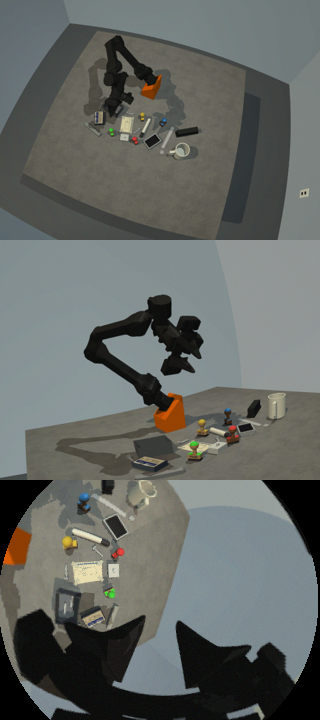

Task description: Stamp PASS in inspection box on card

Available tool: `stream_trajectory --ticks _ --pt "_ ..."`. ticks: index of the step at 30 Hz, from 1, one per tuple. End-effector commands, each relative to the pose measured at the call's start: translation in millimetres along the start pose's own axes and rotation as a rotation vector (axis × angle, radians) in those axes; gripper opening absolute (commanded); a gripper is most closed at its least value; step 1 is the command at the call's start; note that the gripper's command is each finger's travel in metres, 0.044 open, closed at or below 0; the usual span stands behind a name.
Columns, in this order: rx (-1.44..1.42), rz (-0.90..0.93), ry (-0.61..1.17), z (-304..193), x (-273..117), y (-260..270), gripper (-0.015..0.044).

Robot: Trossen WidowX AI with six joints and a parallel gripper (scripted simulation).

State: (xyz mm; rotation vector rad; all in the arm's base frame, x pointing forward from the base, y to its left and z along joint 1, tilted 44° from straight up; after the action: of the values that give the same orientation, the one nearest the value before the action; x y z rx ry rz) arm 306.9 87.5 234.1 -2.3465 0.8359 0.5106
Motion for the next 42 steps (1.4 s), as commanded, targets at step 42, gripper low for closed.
stream_trajectory --ticks 42 --pt "1.564 0.755 0.628 -28 153 58 0.0212"
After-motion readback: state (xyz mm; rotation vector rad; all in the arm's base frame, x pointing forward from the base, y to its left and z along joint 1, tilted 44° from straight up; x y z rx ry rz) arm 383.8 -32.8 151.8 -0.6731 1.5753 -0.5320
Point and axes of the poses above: the point midway between the two fingers, 35 mm back from their tips, its own x axis out along the fingers, its own y axis across the jaws, z = x × y, the point moved 8 cm from there along -x, back along the fingers, and after that the axes turned 4 degrees about -x, right-handed, at the moved point
